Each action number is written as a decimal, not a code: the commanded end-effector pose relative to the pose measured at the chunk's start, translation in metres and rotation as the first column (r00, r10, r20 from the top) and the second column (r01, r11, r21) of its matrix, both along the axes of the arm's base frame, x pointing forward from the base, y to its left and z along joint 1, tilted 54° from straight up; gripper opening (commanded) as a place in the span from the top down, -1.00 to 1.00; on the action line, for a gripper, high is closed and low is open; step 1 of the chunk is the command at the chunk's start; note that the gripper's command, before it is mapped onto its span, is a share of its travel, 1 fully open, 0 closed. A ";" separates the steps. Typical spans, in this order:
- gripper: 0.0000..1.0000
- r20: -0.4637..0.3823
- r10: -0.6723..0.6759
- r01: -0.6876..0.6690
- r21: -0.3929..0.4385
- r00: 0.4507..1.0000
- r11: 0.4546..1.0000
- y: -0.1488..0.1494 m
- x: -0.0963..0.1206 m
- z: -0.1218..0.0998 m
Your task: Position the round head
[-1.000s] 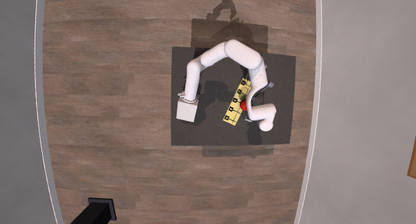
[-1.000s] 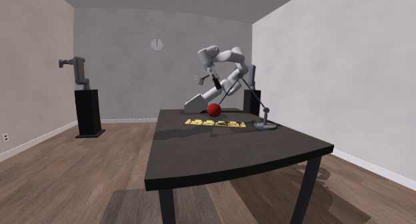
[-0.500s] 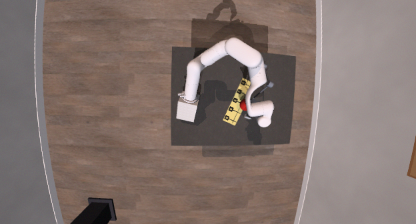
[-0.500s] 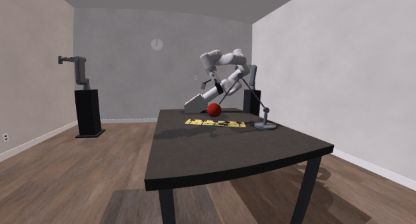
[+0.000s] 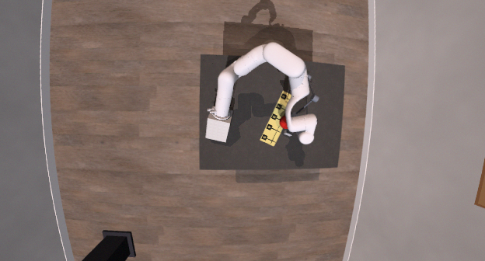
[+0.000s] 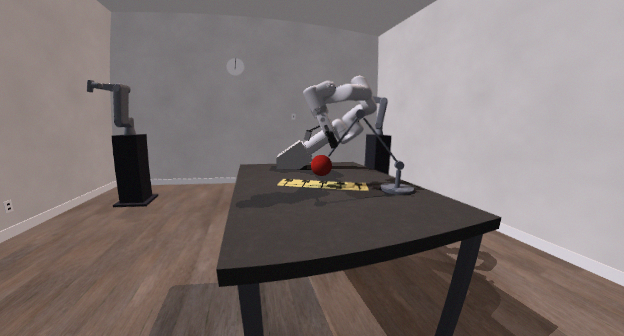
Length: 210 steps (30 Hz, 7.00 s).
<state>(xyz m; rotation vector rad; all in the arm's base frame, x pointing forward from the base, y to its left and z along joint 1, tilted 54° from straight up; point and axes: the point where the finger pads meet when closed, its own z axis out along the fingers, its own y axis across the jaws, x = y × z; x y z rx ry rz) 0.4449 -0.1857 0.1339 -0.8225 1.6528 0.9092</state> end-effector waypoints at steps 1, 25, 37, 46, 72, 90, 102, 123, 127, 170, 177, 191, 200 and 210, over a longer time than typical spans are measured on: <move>-1.00 0.000 -0.004 0.004 -0.005 1.000 1.000 0.006 0.004 -0.001; 1.00 0.001 -0.006 0.006 -0.006 1.000 1.000 0.009 0.006 -0.001; 1.00 0.001 -0.006 0.006 -0.006 1.000 1.000 0.009 0.006 -0.001; 1.00 0.001 -0.006 0.006 -0.006 1.000 1.000 0.009 0.006 -0.001; 1.00 -0.001 -0.007 0.007 -0.005 1.000 1.000 -0.001 -0.007 -0.036; 1.00 -0.001 -0.007 0.007 -0.005 1.000 1.000 -0.009 -0.017 -0.065; 1.00 -0.001 -0.007 0.007 -0.005 1.000 1.000 -0.014 -0.019 -0.069; -1.00 -0.001 -0.007 0.007 -0.005 1.000 1.000 -0.014 -0.019 -0.069; -1.00 -0.001 -0.007 0.007 -0.005 1.000 1.000 -0.014 -0.019 -0.069; -1.00 -0.001 -0.007 0.007 -0.005 1.000 1.000 -0.014 -0.019 -0.069; -1.00 -0.001 -0.007 0.007 -0.005 1.000 1.000 -0.014 -0.019 -0.069; -1.00 -0.001 -0.007 0.007 -0.005 1.000 1.000 -0.018 -0.021 -0.068; -1.00 -0.001 -0.007 0.007 -0.005 1.000 1.000 -0.052 -0.039 -0.061; -1.00 -0.001 -0.008 0.008 -0.006 1.000 1.000 -0.081 -0.054 -0.055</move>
